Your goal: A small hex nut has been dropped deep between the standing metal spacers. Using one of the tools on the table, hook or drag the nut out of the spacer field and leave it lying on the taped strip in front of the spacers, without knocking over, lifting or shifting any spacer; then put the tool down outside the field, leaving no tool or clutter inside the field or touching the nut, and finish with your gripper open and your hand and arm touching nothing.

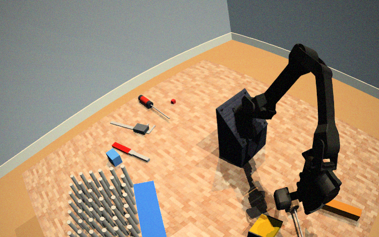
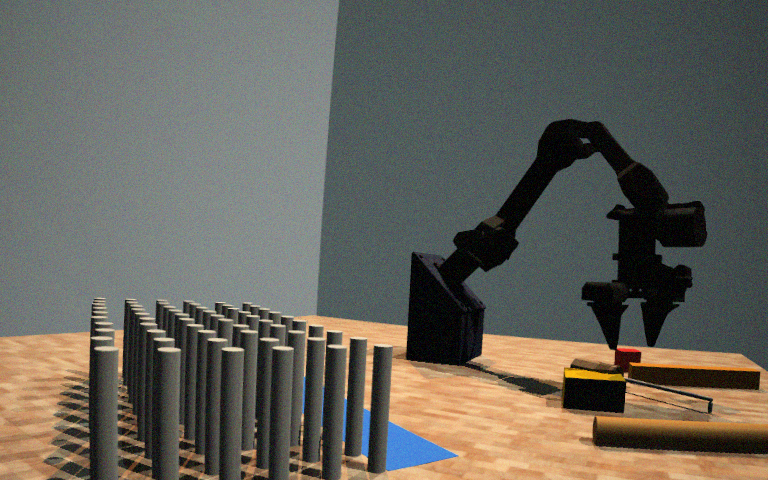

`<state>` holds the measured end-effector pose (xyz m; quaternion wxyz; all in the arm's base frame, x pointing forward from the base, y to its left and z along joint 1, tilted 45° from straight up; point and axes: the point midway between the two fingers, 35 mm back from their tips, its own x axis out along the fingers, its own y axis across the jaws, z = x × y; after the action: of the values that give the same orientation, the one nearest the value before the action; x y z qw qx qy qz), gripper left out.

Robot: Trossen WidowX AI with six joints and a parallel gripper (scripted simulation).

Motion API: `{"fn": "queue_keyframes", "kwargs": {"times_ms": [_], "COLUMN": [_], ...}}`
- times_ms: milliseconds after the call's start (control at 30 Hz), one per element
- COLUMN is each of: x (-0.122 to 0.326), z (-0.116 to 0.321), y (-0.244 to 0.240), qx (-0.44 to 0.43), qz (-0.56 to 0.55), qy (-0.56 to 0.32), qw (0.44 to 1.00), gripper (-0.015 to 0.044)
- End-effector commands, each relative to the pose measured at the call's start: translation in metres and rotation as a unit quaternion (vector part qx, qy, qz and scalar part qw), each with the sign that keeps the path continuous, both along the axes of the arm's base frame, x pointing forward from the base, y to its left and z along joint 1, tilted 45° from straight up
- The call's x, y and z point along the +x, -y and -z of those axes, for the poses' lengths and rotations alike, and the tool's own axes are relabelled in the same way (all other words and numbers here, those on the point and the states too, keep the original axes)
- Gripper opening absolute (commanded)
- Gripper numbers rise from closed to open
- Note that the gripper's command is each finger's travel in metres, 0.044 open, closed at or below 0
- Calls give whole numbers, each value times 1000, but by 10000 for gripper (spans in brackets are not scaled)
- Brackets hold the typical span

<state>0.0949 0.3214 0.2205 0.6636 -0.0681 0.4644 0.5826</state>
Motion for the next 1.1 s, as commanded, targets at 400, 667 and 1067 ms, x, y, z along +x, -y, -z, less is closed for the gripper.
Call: {"fn": "queue_keyframes", "kwargs": {"times_ms": [400, 667, 1067], "x": [-1, -12, -30], "z": [-2, 4, 22], "y": [1, 14, 39], "qx": [2, 74, 125], "qz": [-4, -216, -483], "qy": [1, 264, 681], "qw": [1000, 937, 537], "gripper": [440, 440, 440]}}
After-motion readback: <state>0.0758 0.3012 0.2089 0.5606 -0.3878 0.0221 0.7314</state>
